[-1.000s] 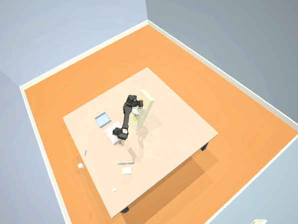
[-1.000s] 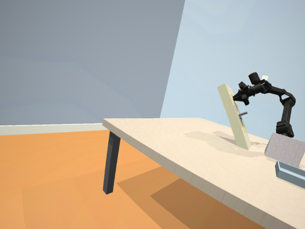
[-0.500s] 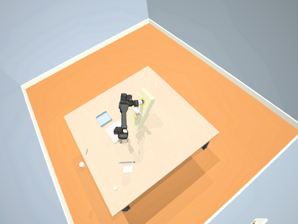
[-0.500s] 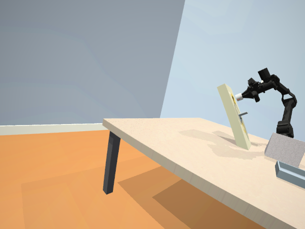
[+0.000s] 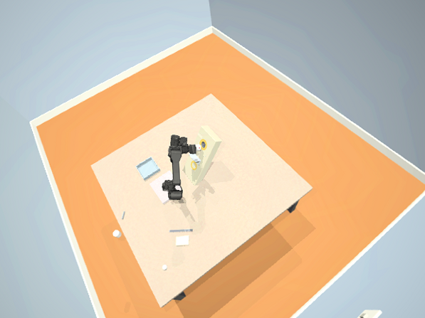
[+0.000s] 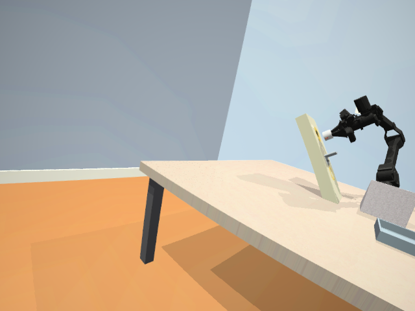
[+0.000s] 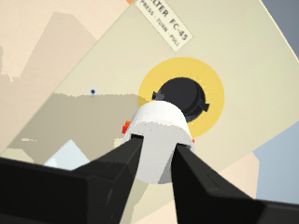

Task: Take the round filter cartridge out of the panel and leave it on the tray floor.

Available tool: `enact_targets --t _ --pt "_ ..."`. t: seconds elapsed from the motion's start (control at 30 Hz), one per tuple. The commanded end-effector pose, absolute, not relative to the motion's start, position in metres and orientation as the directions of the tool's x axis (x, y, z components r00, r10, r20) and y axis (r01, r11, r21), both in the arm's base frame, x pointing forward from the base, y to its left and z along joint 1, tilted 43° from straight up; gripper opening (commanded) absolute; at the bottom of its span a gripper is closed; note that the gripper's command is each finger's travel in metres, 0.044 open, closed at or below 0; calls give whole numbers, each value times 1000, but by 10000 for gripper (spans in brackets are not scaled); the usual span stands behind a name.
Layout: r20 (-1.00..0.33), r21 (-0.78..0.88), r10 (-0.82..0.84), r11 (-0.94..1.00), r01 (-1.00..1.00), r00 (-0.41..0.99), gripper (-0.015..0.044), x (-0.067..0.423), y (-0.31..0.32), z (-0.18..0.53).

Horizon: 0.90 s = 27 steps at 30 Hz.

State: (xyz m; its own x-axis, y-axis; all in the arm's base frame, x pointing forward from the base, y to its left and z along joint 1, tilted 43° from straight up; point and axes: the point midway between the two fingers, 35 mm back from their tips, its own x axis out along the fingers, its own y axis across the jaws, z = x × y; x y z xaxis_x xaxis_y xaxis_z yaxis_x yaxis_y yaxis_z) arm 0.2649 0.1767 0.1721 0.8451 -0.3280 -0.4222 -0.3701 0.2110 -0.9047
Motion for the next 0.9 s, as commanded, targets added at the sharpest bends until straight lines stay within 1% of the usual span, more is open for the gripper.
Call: enact_targets --t 0.0,0.47,0.6,0.87 --pt "-413 -908 -325 221 -357 851 0 260 170 167" --pt "-414 -908 -325 221 -357 851 0 241 142 138" --pt "-423 -905 -328 210 -371 845 105 244 146 140" --pt "-423 -905 -328 210 -371 845 106 244 146 140"
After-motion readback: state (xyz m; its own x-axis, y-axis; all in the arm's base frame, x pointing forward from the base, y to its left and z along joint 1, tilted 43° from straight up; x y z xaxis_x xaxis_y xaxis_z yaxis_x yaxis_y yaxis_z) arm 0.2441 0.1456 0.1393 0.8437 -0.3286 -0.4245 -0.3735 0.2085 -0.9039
